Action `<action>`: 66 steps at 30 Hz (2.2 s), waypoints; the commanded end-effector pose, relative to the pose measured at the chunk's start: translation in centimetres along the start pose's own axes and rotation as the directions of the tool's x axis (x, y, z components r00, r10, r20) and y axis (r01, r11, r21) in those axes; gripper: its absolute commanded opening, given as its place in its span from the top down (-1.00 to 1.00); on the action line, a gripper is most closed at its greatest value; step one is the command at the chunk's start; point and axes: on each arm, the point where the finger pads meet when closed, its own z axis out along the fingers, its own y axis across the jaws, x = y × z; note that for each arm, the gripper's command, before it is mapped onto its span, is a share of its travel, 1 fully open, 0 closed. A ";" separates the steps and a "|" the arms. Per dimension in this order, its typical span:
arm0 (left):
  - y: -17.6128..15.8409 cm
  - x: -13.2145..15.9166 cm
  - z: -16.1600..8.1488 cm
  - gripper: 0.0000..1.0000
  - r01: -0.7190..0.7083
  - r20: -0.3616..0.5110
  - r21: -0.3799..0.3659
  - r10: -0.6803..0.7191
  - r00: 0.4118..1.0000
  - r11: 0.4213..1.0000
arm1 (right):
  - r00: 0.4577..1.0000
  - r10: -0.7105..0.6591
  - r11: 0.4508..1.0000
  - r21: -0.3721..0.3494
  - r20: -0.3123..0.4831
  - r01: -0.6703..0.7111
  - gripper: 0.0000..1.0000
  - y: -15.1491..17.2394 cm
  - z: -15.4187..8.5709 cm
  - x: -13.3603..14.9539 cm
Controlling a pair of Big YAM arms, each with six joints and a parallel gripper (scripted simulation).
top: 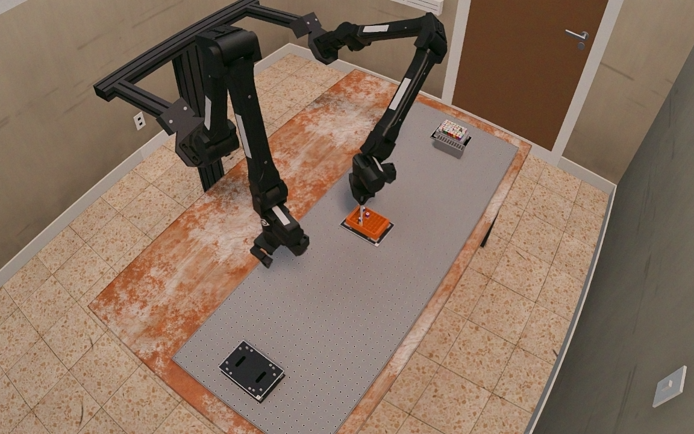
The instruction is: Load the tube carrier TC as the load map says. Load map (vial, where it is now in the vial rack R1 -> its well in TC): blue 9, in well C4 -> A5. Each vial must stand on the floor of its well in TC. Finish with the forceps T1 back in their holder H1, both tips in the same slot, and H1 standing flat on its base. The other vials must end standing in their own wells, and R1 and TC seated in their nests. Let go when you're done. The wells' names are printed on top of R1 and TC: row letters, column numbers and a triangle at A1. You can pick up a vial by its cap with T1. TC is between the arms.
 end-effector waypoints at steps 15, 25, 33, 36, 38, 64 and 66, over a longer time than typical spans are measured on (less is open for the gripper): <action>-1.9 -0.7 0.5 0.82 0.021 0.009 0.025 -0.022 1.000 0.999 | 1.000 -0.008 1.000 0.008 0.011 0.008 -1.00 -0.3 -0.2 -0.6; -2.3 -1.3 -0.1 0.82 0.032 0.010 0.037 -0.032 0.999 0.999 | 1.000 -0.008 1.000 0.008 0.011 0.008 -1.00 -0.3 -0.2 -0.6; -1.8 -1.5 -0.3 0.82 0.032 0.011 0.036 -0.032 0.999 0.999 | 1.000 -0.008 1.000 0.008 0.011 0.008 -1.00 -0.3 -0.2 -0.6; -1.5 -1.5 -0.4 0.82 0.029 0.010 0.033 -0.030 1.000 0.999 | 1.000 -0.008 1.000 0.008 0.011 0.008 -1.00 -0.3 -0.2 -0.6; -1.2 -1.5 -0.4 0.82 0.027 0.010 0.031 -0.028 1.000 0.999 | 1.000 -0.008 1.000 0.008 0.011 0.008 -1.00 -0.3 -0.2 -0.6; -0.9 -1.6 -0.5 0.82 0.029 0.010 0.033 -0.029 1.000 0.999 | 1.000 -0.008 1.000 0.008 0.011 0.008 -1.00 -0.3 -0.2 -0.6; -0.9 -1.6 -0.5 0.82 0.029 0.010 0.033 -0.029 1.000 0.999 | 1.000 -0.008 1.000 0.008 0.011 0.008 -1.00 -0.3 -0.2 -0.6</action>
